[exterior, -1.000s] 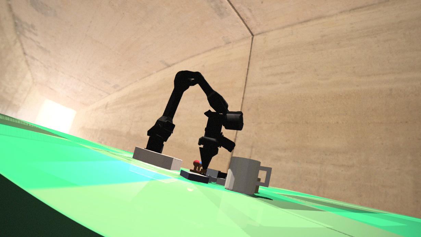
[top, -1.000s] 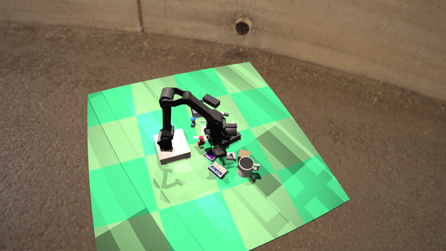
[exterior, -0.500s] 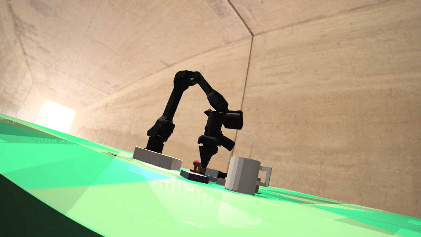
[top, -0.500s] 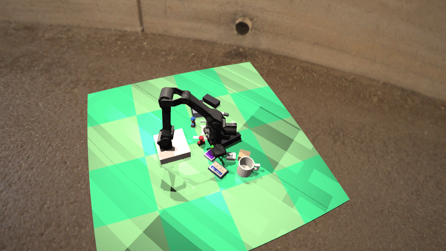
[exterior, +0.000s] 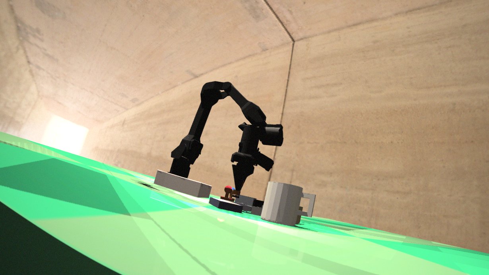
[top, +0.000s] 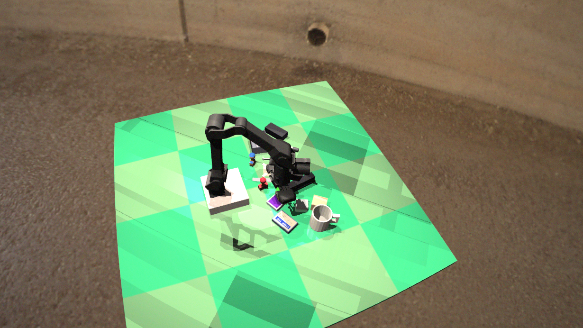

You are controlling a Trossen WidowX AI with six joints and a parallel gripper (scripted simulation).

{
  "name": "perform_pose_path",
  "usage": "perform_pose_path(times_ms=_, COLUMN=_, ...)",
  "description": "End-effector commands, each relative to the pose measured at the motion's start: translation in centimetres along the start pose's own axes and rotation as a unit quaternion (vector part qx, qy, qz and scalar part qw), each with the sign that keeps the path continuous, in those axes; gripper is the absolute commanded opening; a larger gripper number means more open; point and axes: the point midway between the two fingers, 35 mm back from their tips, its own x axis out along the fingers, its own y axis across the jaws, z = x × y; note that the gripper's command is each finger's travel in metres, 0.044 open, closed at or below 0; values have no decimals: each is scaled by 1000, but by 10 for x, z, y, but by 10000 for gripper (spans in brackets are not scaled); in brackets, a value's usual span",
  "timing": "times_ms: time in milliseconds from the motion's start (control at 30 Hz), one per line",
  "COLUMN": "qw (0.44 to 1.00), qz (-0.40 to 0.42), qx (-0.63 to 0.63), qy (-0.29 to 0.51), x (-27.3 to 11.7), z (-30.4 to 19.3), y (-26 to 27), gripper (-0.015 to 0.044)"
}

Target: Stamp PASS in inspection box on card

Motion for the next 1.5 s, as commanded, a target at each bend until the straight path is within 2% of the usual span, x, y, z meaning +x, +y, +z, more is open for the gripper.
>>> perform_pose_path(times_ms=0, qw=1000, qz=-1, qx=0, qy=-2, x=-8, z=2, y=-1, gripper=0)
perform_pose_path(times_ms=733, qw=1000, qz=0, qx=-11, qy=-2, x=-38, z=2, y=3, gripper=0)
perform_pose_path(times_ms=1100, qw=981, qz=2, qx=-192, qy=-2, x=-38, z=20, y=49, gripper=0)
perform_pose_path(times_ms=1467, qw=929, qz=4, qx=-369, qy=-3, x=-38, z=29, y=101, gripper=0)
